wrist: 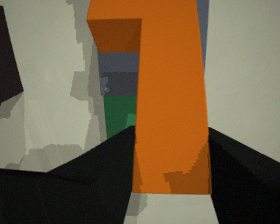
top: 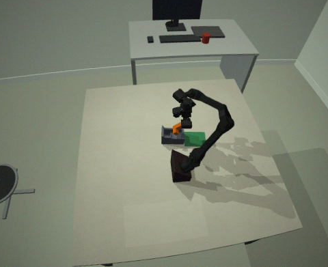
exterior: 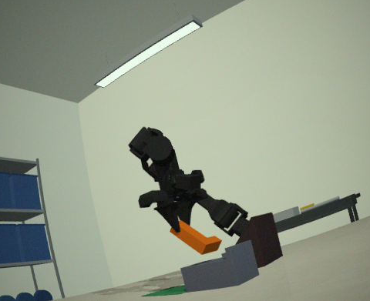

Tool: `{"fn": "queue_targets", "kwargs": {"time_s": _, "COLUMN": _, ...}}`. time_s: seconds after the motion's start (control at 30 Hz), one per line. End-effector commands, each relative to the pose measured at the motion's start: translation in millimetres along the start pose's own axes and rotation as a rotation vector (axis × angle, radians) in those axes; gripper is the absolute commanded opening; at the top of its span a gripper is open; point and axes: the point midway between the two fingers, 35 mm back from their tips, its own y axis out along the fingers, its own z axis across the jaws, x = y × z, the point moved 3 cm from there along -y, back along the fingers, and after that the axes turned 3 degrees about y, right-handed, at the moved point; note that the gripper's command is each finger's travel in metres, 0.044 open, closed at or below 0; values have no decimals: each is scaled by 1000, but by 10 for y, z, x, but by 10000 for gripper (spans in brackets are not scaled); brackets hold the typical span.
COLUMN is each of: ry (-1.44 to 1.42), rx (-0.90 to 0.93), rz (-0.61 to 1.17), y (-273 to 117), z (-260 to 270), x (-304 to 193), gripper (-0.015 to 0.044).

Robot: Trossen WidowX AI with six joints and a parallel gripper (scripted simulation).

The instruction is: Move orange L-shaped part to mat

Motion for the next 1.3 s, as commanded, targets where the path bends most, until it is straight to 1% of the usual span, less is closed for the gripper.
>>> {"fn": "queue_targets", "kwargs": {"time_s": 0.0, "ry": -2, "rx": 0, "rz": 4, "y": 4, "z": 10, "x": -189, "gripper": 0}}
{"fn": "queue_targets", "kwargs": {"time_s": 0.73, "ry": -3, "rx": 0, "rz": 8, "y": -2, "z": 52, "x": -1088, "gripper": 0}}
{"fn": "queue_targets", "kwargs": {"time_s": 0.97, "ry": -3, "rx": 0, "rz": 8, "y": 13, "z": 52, "x": -1098, "gripper": 0}}
{"fn": "queue_targets", "kwargs": {"time_s": 1.27, "ry": -3, "rx": 0, "rz": 8, "y": 141, "z": 50, "x": -1099, "gripper": 0}}
